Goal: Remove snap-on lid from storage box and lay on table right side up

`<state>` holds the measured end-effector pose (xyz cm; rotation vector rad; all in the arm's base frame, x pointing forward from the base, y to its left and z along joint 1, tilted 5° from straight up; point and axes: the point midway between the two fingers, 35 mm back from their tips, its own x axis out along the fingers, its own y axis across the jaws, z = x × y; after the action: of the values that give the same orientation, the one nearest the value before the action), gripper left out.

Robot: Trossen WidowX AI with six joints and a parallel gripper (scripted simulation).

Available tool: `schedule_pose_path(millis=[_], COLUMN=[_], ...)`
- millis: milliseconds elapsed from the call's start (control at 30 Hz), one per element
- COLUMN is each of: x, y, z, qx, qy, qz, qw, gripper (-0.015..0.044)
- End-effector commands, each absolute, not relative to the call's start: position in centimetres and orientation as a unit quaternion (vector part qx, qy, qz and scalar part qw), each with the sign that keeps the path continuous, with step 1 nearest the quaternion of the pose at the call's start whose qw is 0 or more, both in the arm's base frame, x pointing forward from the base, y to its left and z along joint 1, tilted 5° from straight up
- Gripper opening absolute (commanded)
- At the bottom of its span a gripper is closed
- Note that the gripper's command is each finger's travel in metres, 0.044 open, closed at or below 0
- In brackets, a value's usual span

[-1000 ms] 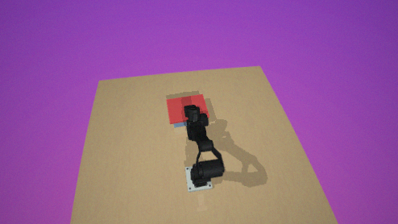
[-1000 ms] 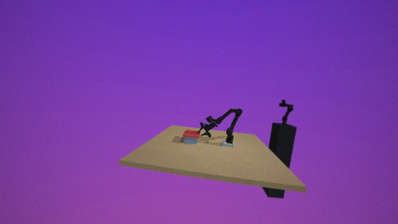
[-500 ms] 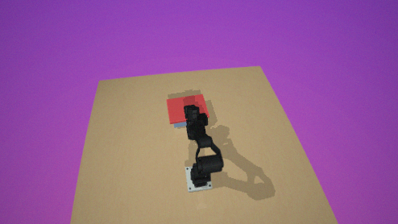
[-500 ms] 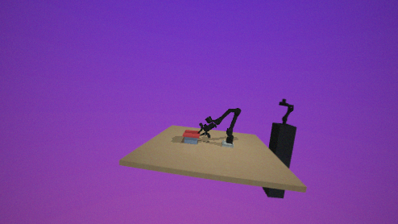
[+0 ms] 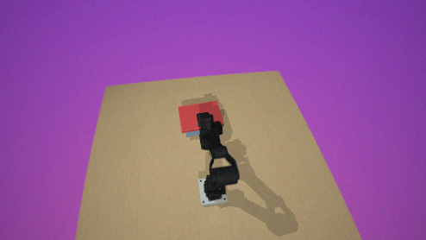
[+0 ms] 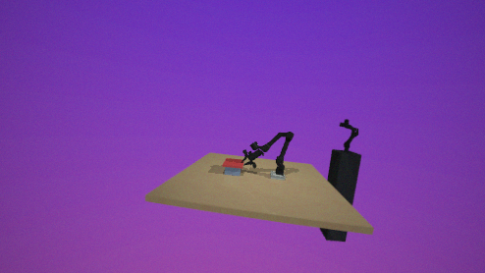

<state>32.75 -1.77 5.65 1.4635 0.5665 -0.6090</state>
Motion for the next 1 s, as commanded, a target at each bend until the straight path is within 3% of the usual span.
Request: schedule_pose_path(millis=[0,967], x=[32.78,32.70], y=[-1.76,-1.72], z=[5.79,6.38], qx=[0.648,0.648], qy=[0.251,0.251], qz=[-0.270,-0.270], qw=[0.666,0.666], gripper=[0.0000,0.0000])
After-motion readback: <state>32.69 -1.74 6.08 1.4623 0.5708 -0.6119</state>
